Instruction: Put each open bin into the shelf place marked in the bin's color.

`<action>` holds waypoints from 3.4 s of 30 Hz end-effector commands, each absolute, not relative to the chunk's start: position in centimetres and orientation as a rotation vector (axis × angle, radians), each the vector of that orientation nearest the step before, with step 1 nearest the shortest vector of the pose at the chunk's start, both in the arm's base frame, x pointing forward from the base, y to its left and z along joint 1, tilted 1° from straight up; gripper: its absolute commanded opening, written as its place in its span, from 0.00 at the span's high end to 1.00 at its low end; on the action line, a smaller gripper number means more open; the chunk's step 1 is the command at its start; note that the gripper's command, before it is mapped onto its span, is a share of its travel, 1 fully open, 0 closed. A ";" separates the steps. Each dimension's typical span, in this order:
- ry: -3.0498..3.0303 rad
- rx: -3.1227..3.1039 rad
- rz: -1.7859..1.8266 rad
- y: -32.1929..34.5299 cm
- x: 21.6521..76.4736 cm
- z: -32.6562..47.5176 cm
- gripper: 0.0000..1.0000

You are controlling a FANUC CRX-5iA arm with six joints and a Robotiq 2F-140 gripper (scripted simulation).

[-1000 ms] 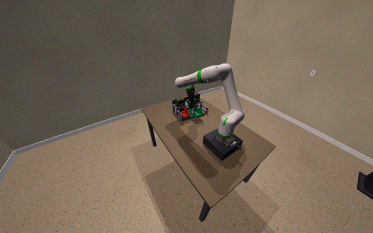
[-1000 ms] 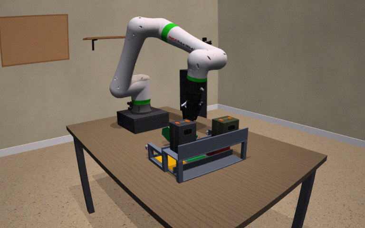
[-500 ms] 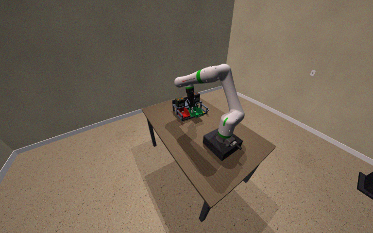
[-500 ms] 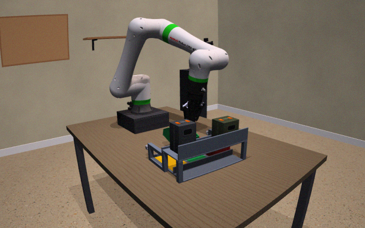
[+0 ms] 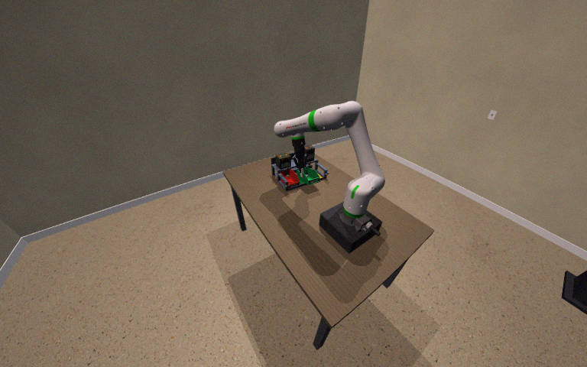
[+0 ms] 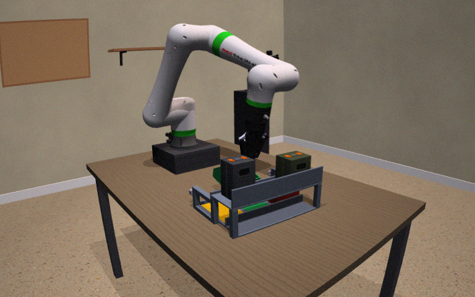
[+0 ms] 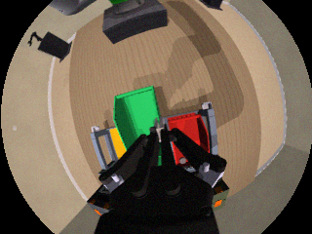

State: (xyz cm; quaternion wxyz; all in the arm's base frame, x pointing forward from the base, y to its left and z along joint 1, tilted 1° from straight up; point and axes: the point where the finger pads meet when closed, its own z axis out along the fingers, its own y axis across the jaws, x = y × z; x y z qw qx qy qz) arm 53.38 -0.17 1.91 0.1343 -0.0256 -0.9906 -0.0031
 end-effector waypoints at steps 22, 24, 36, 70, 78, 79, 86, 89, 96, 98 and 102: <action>-2.872 -0.074 -0.009 -0.2 53.7 1.9 1.00; -2.872 -0.074 -0.009 -0.2 53.7 1.9 1.00; -2.872 -0.074 -0.009 -0.2 53.7 1.9 1.00; -2.872 -0.074 -0.009 -0.2 53.7 1.6 1.00; -2.872 -0.074 -0.009 -0.2 53.7 1.3 1.00; -2.872 -0.074 -0.009 -0.2 53.7 1.3 1.00; -2.872 -0.074 -0.009 -0.2 53.7 1.1 1.00; -2.872 -0.074 -0.009 -0.2 53.7 1.0 1.00; -2.872 -0.074 -0.009 -0.2 53.7 0.7 1.00; -2.872 -0.074 -0.009 -0.2 53.7 0.7 1.00; -2.872 -0.074 -0.009 -0.2 53.7 0.6 1.00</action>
